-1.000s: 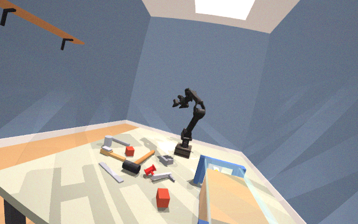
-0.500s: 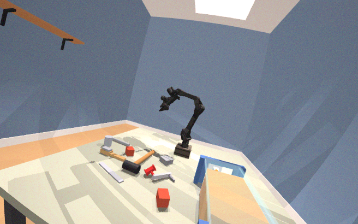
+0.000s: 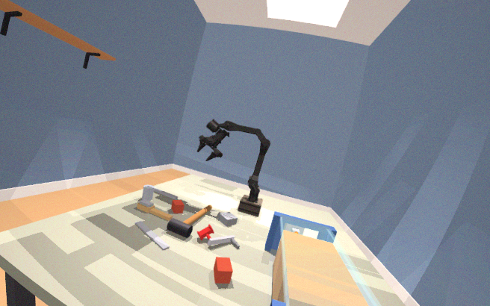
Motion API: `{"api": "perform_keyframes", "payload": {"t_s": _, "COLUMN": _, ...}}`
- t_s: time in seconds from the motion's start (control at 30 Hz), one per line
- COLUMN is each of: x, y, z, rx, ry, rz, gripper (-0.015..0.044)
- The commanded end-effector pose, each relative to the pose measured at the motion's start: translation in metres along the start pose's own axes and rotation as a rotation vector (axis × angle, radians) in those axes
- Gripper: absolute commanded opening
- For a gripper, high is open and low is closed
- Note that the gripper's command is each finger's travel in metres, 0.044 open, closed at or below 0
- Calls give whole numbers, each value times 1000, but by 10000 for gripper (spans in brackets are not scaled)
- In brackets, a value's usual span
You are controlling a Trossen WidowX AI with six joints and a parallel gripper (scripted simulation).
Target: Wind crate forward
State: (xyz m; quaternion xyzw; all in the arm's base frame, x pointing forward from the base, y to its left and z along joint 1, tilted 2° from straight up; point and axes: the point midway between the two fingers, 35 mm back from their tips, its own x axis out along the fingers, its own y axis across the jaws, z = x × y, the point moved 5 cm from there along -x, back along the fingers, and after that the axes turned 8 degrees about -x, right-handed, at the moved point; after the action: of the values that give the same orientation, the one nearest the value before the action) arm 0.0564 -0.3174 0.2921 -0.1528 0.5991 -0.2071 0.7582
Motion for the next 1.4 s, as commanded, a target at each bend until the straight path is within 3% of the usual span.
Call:
{"api": "perform_keyframes", "payload": {"t_s": 0.0, "x": 17, "y": 10, "z": 38, "rx": -196, "ry": -38, "rz": 58, "gripper": 440}}
{"api": "perform_keyframes", "payload": {"t_s": 0.3, "x": 57, "y": 49, "z": 126, "rx": -708, "ry": -137, "rz": 180, "gripper": 440}}
{"api": "perform_keyframes", "payload": {"t_s": 0.7, "x": 98, "y": 185, "z": 256, "rx": -1556, "ry": -341, "rz": 330, "gripper": 440}}
{"api": "perform_keyframes", "payload": {"t_s": 0.9, "x": 106, "y": 253, "z": 289, "rx": -1944, "ry": -420, "rz": 372, "gripper": 440}}
{"api": "perform_keyframes", "payload": {"t_s": 1.13, "x": 109, "y": 368, "z": 319, "rx": -2608, "ry": -569, "rz": 402, "gripper": 440}}
{"api": "perform_keyframes", "payload": {"t_s": 1.37, "x": 109, "y": 372, "z": 319, "rx": -2629, "ry": -574, "rz": 402, "gripper": 440}}
